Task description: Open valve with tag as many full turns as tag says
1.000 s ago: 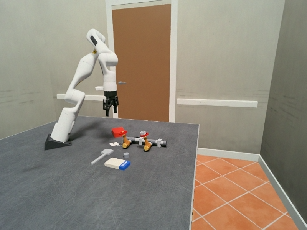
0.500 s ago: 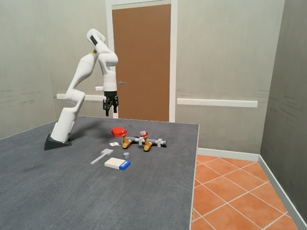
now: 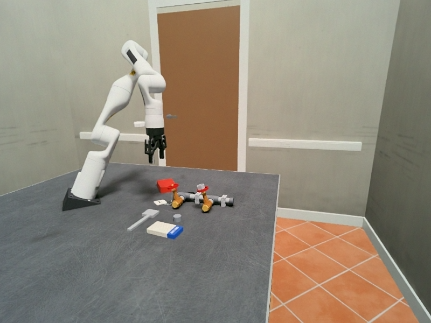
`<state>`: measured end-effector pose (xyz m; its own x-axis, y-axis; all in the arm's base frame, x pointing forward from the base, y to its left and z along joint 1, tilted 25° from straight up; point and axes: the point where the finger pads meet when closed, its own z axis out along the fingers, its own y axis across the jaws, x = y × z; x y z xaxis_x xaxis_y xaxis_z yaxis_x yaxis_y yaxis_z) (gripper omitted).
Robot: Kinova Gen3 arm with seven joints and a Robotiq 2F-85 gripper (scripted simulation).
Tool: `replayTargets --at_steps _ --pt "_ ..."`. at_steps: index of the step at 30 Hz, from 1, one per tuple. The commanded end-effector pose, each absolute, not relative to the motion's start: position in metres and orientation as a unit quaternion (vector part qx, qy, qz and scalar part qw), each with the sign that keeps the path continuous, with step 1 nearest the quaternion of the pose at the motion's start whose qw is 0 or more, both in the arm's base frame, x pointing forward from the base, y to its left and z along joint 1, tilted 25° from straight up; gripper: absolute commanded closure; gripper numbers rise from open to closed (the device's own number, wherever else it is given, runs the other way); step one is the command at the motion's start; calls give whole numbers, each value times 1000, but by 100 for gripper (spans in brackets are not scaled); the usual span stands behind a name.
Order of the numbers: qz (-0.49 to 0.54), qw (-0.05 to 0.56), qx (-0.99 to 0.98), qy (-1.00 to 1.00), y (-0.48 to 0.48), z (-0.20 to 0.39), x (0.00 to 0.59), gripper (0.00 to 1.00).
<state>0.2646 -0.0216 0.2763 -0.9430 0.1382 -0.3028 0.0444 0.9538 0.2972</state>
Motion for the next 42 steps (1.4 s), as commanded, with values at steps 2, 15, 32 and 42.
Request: replayTargets --at_steps 2,15,32,42 --pt "144 163 47 975 -22 277 265 0" --pt "161 163 104 968 -24 274 270 0" --pt "239 155 397 872 -30 260 301 0" --pt "279 142 573 757 -34 251 322 0"
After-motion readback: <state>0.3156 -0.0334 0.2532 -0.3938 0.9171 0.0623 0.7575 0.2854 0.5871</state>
